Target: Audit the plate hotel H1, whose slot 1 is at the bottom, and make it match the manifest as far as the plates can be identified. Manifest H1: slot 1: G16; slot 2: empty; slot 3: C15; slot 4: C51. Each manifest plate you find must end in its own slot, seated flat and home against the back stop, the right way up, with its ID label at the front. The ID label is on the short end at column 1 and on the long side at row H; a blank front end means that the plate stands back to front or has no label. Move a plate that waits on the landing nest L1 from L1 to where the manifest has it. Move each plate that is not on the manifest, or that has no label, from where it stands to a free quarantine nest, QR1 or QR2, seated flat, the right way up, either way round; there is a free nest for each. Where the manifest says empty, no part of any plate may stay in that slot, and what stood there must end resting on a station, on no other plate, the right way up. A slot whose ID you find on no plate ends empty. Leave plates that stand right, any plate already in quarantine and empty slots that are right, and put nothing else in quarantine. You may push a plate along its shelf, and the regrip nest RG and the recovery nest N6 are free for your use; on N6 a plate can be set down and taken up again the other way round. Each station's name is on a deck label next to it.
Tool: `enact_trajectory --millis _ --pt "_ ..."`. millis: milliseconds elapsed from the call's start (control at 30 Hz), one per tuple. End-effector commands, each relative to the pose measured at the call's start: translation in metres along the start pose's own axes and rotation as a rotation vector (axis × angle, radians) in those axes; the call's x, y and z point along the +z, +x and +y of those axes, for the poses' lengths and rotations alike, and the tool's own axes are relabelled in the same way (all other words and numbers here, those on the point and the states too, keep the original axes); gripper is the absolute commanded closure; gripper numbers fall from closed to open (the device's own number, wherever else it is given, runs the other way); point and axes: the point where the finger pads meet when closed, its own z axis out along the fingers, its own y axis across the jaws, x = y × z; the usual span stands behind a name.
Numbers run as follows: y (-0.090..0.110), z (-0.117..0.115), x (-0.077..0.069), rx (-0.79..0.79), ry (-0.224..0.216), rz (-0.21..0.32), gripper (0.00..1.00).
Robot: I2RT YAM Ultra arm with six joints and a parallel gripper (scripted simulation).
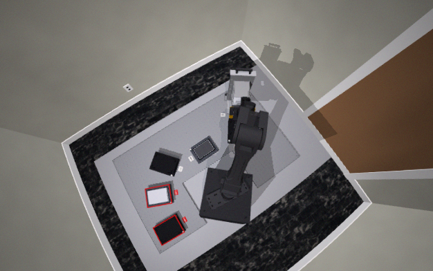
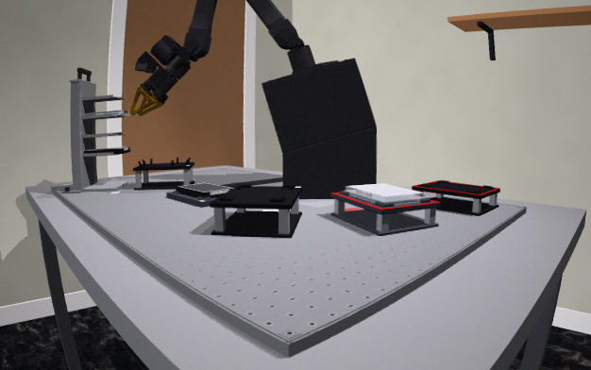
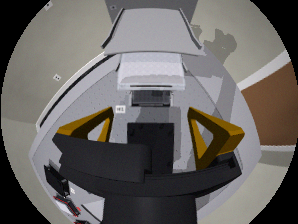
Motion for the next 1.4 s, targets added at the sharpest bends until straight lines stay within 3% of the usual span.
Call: enact_trajectory --millis 0,1167,1200,1367 --pt "-0.009 -0.001 0.002 -0.001 0.002 -0.012 0.0" --pt "-0.035 -0.001 0.027 -0.001 0.002 -0.013 0.0" --pt "-0.035 -0.001 0.027 -0.001 0.002 -0.013 0.14" --pt "-0.035 -0.001 0.027 -0.001 0.002 -0.013 0.14"
